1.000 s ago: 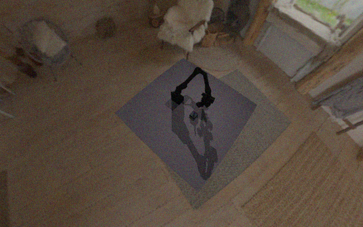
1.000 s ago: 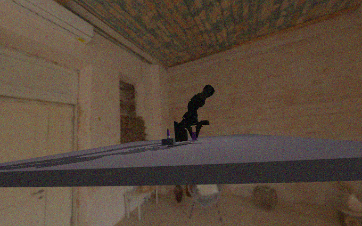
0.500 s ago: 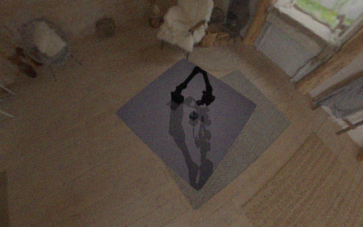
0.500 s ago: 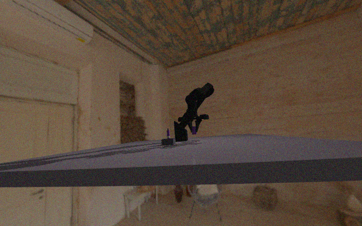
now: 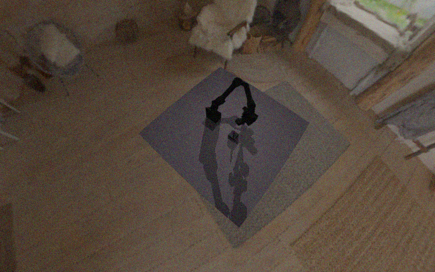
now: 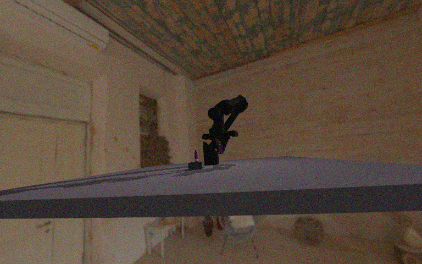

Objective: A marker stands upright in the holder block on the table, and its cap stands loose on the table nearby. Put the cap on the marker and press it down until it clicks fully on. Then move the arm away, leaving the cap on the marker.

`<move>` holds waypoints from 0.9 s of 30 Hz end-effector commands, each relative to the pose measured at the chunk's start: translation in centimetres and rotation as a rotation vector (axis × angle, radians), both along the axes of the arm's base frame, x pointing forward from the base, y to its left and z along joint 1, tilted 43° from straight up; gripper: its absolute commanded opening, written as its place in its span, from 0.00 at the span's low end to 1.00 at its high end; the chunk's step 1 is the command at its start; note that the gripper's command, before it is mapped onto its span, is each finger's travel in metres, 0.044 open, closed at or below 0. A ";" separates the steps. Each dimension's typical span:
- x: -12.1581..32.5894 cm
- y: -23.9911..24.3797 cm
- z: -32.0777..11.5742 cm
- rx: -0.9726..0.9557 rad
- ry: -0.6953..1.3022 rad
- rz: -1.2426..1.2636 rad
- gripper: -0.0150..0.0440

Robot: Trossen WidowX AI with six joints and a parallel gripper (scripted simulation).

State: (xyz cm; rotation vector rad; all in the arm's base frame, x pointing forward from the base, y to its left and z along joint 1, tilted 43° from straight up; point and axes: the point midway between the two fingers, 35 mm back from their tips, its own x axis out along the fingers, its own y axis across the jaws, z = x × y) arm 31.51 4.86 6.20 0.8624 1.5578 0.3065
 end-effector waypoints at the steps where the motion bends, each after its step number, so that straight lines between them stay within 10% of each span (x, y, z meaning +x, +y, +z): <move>1: 0.4 -1.8 -0.6 -0.011 -0.007 -0.001 0.25; 27: -0.9 -11.4 -4.8 -0.009 -0.004 0.002 0.25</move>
